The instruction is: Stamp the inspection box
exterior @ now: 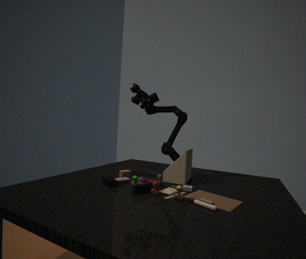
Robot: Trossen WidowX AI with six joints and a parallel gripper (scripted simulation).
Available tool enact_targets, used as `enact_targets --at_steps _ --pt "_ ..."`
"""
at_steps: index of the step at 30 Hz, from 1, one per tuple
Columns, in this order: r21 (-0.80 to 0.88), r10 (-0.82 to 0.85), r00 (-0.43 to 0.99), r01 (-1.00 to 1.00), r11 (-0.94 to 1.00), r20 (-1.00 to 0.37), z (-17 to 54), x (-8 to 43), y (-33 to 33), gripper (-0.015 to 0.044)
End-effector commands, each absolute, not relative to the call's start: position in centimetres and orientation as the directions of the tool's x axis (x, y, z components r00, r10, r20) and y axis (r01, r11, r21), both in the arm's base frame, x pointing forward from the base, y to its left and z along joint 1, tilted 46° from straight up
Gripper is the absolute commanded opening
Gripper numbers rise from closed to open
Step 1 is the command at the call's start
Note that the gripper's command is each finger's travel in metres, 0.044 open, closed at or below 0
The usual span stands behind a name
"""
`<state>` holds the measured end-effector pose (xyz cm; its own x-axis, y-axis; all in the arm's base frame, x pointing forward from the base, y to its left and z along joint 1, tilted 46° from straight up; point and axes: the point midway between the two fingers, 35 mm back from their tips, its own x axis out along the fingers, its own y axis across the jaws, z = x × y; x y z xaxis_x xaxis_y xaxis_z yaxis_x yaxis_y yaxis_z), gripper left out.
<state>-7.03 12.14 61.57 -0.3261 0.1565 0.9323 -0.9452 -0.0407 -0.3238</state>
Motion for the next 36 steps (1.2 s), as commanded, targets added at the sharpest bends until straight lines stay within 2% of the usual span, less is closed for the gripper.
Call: enact_targets --at_steps 1,7,11,14,20,24,30,36 --pt "-0.321 0.151 -0.323 -0.946 -0.038 0.934 61.6 -7.0 11.9 0.0374" --pt "-0.256 -0.034 -0.258 -0.965 0.062 0.965 62.5 -5.3 4.3 0.0228" --pt "-0.208 -0.174 -0.234 -0.966 0.153 0.956 62.9 -4.4 -0.2 0.0228" --pt "-0.11 -0.329 -0.189 -0.963 0.244 0.925 62.8 -2.7 -5.2 0.0228" --pt "0.194 -0.6 -0.059 -0.917 0.349 0.798 60.7 2.2 -14.3 0.0228" --pt "0.423 -0.717 0.048 -0.834 0.354 0.695 58.0 6.5 -18.9 0.0228" --pt "0.742 -0.855 0.195 -0.61 0.279 0.481 53.2 12.7 -23.9 0.0228" --pt "0.968 -0.915 0.344 -0.205 0.145 0.21 46.6 19.9 -26.6 0.0228"
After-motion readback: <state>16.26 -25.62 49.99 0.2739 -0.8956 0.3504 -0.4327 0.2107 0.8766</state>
